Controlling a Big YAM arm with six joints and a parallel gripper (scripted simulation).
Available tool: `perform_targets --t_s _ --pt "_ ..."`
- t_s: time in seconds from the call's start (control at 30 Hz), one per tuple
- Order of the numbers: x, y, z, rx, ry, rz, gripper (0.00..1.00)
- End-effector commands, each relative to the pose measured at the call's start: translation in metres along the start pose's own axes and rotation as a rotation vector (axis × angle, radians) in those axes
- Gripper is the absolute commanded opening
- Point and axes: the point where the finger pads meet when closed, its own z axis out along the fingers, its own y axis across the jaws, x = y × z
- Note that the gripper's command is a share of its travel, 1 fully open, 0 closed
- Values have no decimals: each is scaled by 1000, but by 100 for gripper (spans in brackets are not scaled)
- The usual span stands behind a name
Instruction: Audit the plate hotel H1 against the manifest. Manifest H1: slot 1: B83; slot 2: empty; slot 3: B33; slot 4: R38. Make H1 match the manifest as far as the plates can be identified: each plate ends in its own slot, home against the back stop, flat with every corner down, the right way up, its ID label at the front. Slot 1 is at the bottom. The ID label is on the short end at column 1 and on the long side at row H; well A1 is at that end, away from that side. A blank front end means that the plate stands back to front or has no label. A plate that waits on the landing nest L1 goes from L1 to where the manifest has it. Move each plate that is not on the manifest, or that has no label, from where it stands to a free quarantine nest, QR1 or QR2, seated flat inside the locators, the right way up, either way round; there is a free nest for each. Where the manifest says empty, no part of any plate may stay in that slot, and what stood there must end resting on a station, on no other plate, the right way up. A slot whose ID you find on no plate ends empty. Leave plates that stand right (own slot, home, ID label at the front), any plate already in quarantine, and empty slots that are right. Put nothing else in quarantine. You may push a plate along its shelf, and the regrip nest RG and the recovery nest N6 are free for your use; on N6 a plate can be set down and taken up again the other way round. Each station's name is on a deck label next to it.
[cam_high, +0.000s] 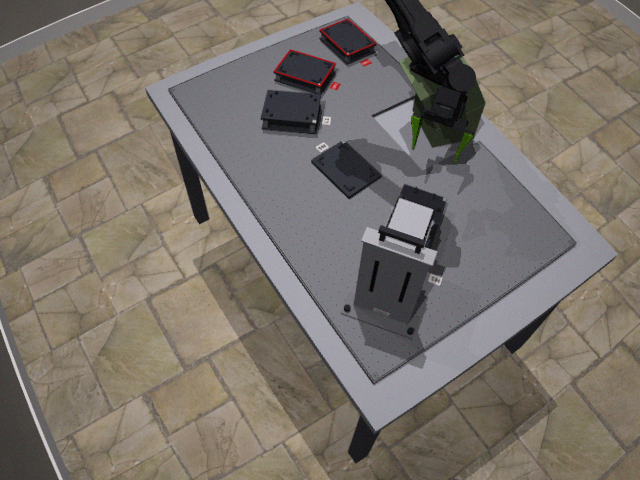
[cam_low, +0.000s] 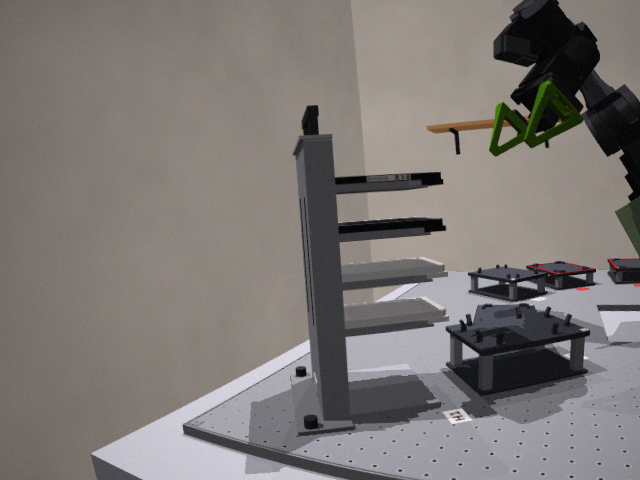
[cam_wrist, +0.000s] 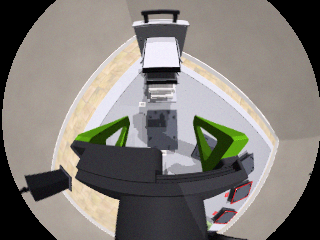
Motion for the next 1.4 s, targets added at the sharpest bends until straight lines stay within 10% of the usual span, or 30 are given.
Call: perform_targets --t_s 0.0,1.37 --pt "-33 2 8 4 -43 33 100" --pt "-38 -1 70 9 -35 14 100"
